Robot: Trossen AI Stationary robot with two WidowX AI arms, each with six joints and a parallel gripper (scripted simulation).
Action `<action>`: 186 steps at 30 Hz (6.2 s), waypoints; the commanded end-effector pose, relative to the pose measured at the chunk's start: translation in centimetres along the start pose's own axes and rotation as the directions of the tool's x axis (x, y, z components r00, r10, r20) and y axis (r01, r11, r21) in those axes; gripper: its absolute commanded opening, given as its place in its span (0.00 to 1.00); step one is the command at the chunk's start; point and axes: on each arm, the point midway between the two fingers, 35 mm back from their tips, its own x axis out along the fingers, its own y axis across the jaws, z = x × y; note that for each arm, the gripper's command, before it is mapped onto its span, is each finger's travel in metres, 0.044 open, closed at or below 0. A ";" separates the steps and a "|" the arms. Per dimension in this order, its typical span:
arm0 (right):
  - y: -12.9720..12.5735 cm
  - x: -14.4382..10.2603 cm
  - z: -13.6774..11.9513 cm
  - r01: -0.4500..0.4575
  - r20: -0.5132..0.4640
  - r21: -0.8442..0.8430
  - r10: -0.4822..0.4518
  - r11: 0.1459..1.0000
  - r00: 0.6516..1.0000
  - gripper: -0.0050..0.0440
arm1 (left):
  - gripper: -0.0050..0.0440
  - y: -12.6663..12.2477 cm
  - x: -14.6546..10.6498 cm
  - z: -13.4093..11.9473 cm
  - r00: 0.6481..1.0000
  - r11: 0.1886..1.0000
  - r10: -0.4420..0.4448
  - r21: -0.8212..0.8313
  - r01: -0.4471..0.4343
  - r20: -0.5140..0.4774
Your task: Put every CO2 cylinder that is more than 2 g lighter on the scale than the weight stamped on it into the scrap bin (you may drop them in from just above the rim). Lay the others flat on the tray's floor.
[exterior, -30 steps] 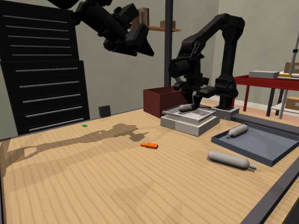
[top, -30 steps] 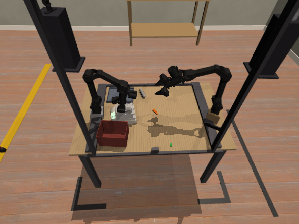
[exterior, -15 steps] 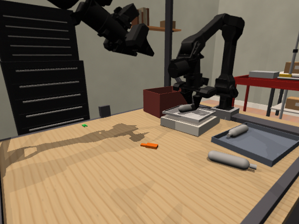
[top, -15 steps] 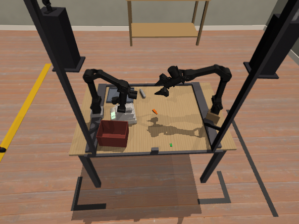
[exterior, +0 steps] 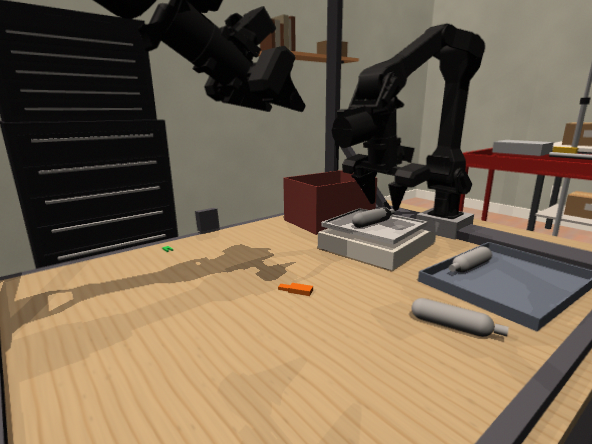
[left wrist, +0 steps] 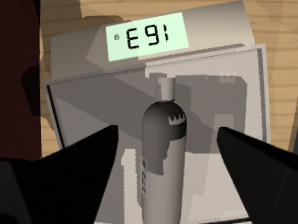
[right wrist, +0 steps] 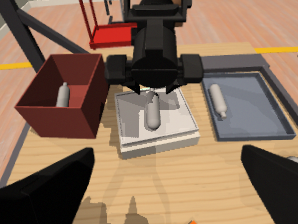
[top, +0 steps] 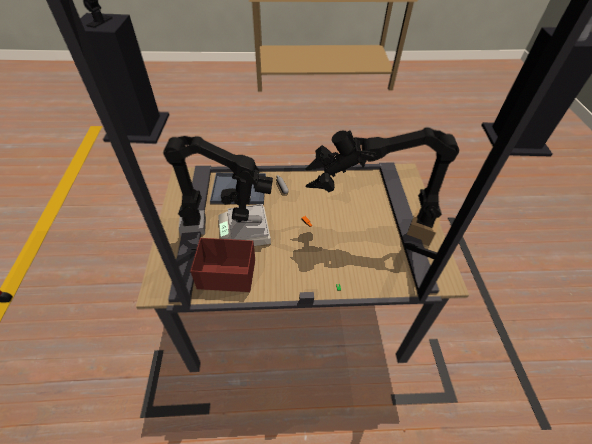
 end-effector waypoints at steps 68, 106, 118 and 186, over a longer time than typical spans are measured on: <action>0.0 -0.6 1.1 0.001 0.029 0.000 -0.001 1.000 1.000 1.00 | 1.00 2.1 -1.8 10.2 0.891 -0.738 0.041 -0.615 -0.277 -0.451; 0.0 -0.6 1.1 0.001 0.029 0.000 -0.001 1.000 1.000 1.00 | 0.62 2.3 -1.5 10.3 0.866 -0.887 0.063 -0.426 -0.180 -0.497; 0.0 -0.6 1.1 0.001 0.029 0.000 -0.001 1.000 1.000 1.00 | 0.62 2.3 -2.3 8.6 0.895 -0.553 0.031 -0.753 -0.356 -0.445; 0.0 -0.6 1.1 0.001 0.029 0.000 -0.001 1.000 1.000 1.00 | 0.62 0.8 -0.3 -0.1 0.982 0.999 -0.034 -0.008 0.034 -0.186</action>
